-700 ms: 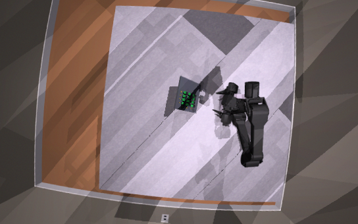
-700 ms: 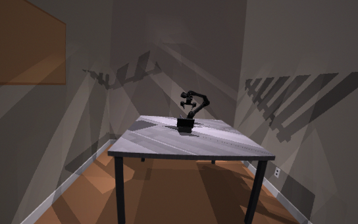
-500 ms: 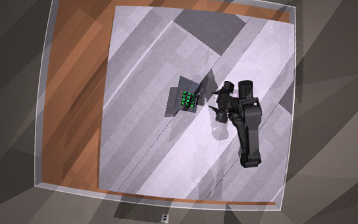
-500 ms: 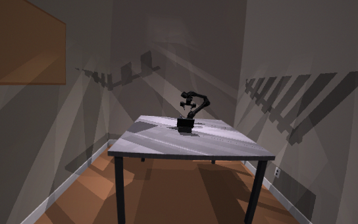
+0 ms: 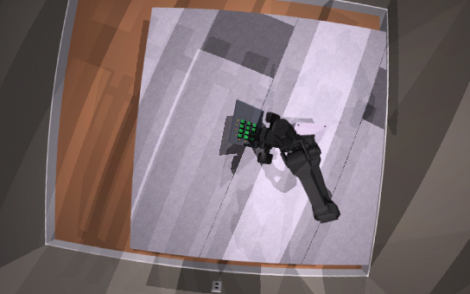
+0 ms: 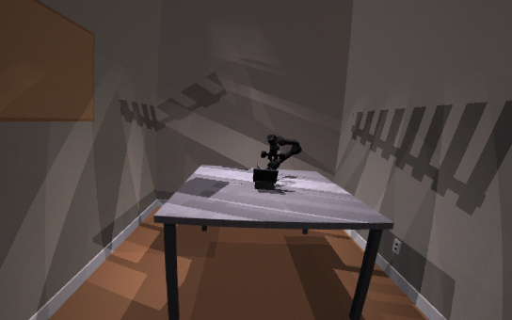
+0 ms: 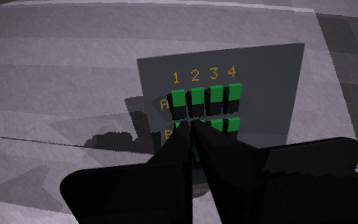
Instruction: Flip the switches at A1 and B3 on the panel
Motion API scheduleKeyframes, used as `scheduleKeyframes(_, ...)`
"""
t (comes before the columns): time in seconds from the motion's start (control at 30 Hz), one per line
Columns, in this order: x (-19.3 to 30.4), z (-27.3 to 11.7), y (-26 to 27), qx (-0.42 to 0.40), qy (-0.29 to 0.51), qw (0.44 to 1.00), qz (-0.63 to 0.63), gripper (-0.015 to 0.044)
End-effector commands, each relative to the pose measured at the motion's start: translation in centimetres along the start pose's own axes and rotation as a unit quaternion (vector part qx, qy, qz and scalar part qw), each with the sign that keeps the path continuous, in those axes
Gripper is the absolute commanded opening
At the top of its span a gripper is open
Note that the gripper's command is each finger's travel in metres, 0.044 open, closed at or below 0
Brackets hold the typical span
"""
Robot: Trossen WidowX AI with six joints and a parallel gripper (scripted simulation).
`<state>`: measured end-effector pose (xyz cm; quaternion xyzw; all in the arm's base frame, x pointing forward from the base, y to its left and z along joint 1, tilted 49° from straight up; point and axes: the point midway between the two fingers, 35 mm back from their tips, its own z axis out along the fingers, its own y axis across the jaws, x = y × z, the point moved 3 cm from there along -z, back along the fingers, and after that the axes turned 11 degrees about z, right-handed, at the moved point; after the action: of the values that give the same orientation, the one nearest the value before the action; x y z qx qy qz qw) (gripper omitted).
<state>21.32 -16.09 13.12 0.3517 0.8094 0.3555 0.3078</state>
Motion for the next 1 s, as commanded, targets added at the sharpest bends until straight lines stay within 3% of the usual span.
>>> scheduleKeyframes(0.0,0.1,1.1,0.3,-0.005,0.003,1.0,0.003,0.0)
scheduleKeyframes(0.13,0.0,3.8,0.4,-0.004,0.012,1.0,0.002,0.0)
scheduleKeyframes(0.97,0.0,5.7,0.5,-0.004,0.012,1.0,0.002,0.0)
